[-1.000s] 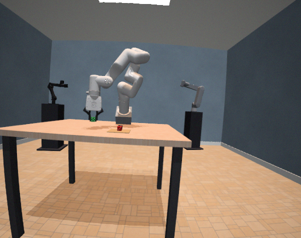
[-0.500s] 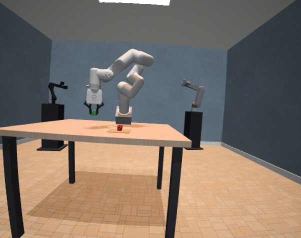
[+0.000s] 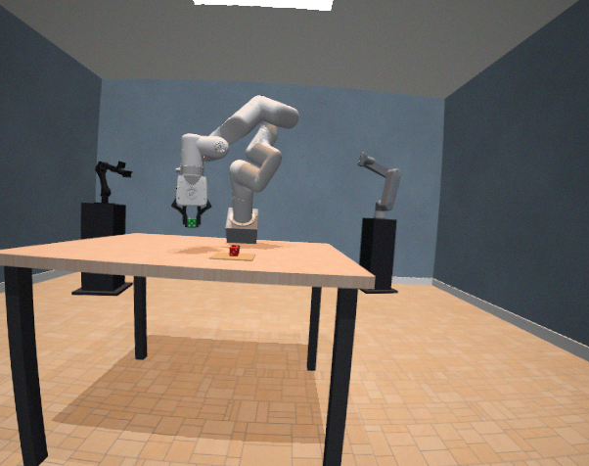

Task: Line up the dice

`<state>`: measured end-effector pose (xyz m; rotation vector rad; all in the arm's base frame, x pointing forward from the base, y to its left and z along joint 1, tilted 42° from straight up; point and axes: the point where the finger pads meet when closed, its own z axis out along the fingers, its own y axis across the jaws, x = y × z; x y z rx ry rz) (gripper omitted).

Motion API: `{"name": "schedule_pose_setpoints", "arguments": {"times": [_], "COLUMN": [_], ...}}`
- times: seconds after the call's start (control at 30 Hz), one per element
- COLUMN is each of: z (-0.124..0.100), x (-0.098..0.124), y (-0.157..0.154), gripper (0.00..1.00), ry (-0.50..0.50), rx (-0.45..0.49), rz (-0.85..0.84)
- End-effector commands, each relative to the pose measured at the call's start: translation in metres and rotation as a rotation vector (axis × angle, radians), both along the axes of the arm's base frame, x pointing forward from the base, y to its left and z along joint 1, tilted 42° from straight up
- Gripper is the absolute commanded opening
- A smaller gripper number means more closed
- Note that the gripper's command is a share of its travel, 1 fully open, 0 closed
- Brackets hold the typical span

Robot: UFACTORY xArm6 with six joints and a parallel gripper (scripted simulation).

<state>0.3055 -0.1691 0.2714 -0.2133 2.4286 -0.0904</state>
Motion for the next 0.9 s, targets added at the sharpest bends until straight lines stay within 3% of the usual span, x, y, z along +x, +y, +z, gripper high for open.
{"name": "schedule_pose_setpoints", "arguments": {"times": [0.0, 0.13, 0.33, 0.5, 0.87], "z": [0.010, 0.012, 0.030, 0.040, 0.043], "x": [0.017, 0.020, 0.035, 0.038, 0.039], "y": [0.043, 0.053, 0.109, 0.134, 0.144], "gripper": [0.27, 0.27, 0.27, 0.27, 0.27], "ry": [0.042, 0.043, 0.007, -0.024, -0.038], "rx": [0.034, 0.042, 0.090, 0.119, 0.131], "rz": [-0.070, -0.084, -0.156, -0.181, -0.189]}}
